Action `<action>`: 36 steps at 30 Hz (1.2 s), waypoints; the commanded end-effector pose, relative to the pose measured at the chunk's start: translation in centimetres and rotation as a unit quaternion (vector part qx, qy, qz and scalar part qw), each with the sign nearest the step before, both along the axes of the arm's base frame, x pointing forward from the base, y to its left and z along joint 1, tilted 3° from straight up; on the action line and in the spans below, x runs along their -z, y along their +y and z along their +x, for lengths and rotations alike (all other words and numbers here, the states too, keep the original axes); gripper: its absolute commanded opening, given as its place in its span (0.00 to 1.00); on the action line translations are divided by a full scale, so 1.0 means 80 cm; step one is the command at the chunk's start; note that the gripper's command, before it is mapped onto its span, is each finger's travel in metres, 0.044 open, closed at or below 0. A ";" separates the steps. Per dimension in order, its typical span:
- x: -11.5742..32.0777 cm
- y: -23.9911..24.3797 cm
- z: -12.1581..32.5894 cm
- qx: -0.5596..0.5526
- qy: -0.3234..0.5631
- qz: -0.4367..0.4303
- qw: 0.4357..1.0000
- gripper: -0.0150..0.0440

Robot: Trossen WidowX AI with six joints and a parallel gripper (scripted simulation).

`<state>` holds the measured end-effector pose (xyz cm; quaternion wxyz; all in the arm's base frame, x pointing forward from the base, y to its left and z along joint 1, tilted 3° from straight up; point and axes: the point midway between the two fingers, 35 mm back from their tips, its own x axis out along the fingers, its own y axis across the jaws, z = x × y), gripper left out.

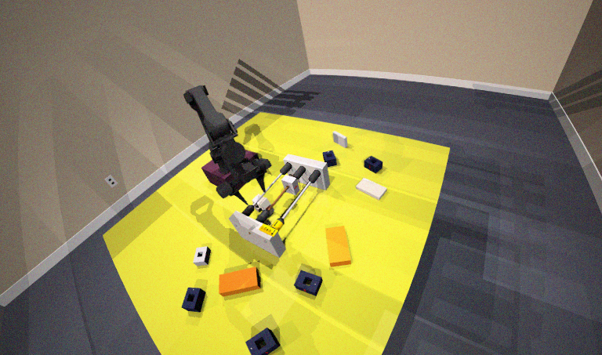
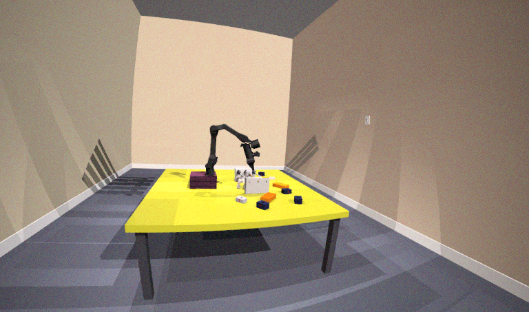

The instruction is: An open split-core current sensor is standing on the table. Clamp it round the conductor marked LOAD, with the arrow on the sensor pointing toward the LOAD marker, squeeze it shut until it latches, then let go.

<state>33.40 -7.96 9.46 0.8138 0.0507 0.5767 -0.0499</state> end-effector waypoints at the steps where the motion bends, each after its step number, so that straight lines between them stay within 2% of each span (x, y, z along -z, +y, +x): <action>1: 0.032 0.034 -0.060 -0.056 0.024 0.006 0.998 0.81; 6: 0.059 0.058 -0.110 -0.099 0.040 0.009 0.994 0.81; 36: 0.105 0.060 -0.095 -0.099 0.040 0.010 0.994 0.81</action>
